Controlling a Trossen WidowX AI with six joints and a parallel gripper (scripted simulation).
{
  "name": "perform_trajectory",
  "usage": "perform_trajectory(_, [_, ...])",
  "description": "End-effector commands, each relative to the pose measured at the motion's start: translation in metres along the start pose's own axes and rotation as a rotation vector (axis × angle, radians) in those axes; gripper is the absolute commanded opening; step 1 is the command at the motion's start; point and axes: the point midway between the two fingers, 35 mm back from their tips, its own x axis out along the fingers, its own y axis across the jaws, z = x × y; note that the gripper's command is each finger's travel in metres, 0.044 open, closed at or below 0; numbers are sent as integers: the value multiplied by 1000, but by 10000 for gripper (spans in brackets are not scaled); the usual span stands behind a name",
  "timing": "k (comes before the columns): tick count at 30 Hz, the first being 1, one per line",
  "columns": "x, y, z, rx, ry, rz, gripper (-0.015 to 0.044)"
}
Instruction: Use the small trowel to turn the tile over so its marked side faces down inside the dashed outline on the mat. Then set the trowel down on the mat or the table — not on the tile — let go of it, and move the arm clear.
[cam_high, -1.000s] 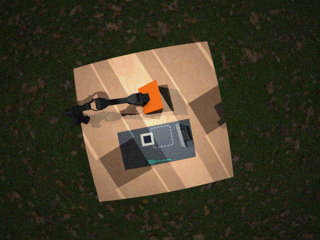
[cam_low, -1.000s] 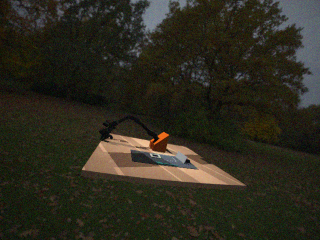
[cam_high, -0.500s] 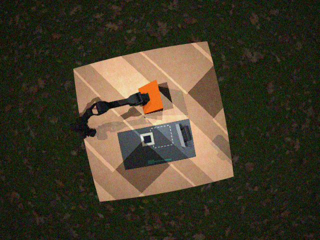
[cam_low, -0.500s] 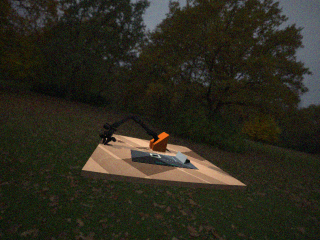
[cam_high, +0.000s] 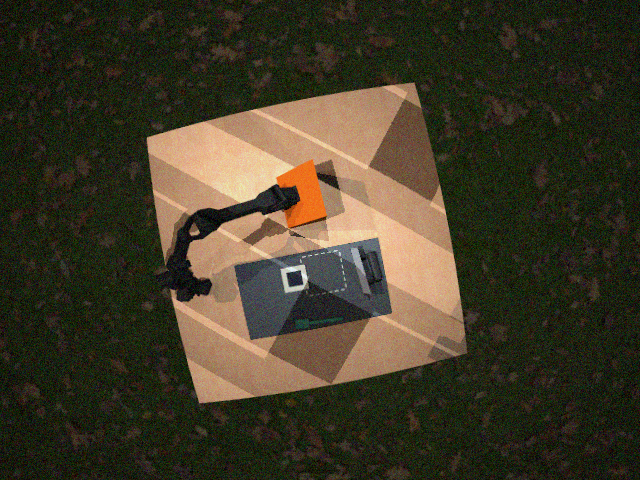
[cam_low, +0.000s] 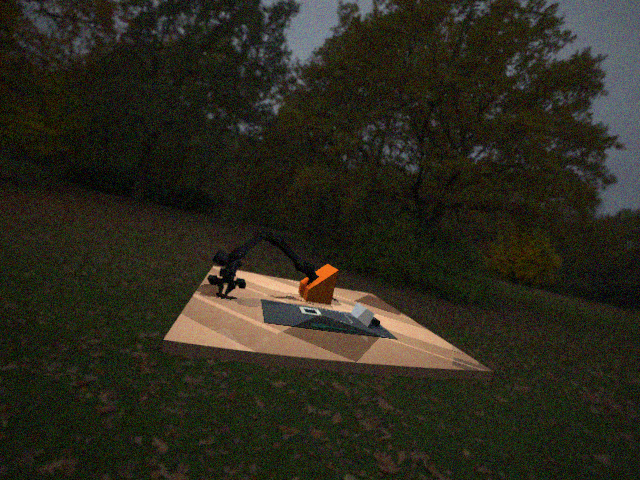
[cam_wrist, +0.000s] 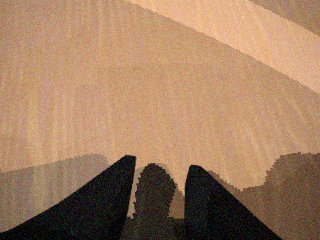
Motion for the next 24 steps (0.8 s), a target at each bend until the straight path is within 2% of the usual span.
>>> perform_trajectory(1, [19, 43, 7, -9, 28, 76, 100])
perform_trajectory(8, [43, 118, 21, -46, 78, 204, 100])
perform_trajectory(24, [55, 316, 30, -262, 242, 535, 100])
